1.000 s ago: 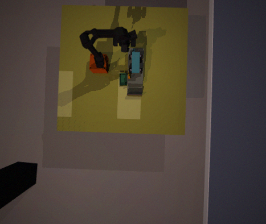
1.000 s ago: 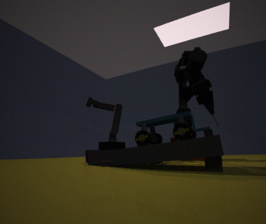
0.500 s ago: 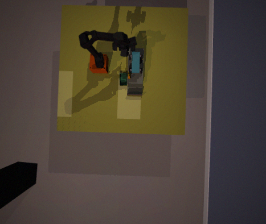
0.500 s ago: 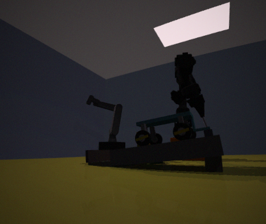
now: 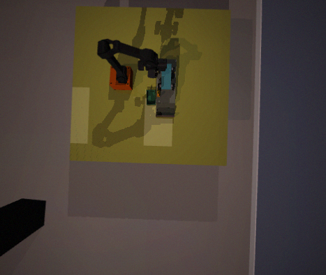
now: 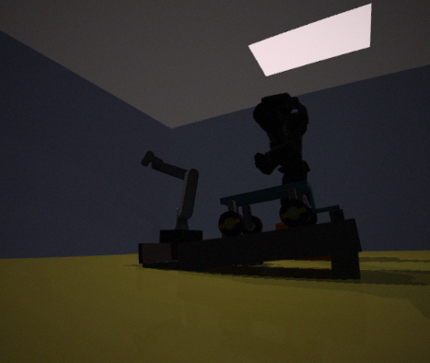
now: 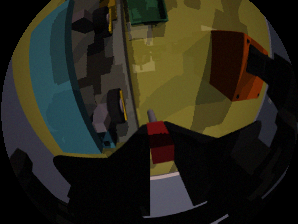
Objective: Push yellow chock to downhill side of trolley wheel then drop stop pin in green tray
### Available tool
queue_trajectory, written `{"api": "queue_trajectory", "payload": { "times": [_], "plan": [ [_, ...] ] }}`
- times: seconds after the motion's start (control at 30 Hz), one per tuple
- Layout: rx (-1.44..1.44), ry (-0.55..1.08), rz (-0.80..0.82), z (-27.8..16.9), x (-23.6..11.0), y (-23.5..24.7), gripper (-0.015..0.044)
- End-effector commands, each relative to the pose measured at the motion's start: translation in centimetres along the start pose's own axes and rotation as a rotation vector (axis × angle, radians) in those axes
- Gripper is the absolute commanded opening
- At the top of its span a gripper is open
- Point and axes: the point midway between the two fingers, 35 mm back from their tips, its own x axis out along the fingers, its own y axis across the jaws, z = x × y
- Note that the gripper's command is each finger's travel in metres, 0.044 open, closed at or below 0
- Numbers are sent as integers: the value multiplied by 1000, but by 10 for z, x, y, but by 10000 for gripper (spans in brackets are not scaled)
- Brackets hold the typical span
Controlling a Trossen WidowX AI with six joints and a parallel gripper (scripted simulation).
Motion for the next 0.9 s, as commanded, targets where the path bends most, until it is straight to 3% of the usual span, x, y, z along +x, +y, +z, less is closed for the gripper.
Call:
{"api": "queue_trajectory", "payload": {
  "times": [0.0, 0.87],
  "plan": [
    [0, 5, -6, 13, -1, 0, 0],
    [0, -4, -7, 112, -15, -3, 0]
  ]
}}
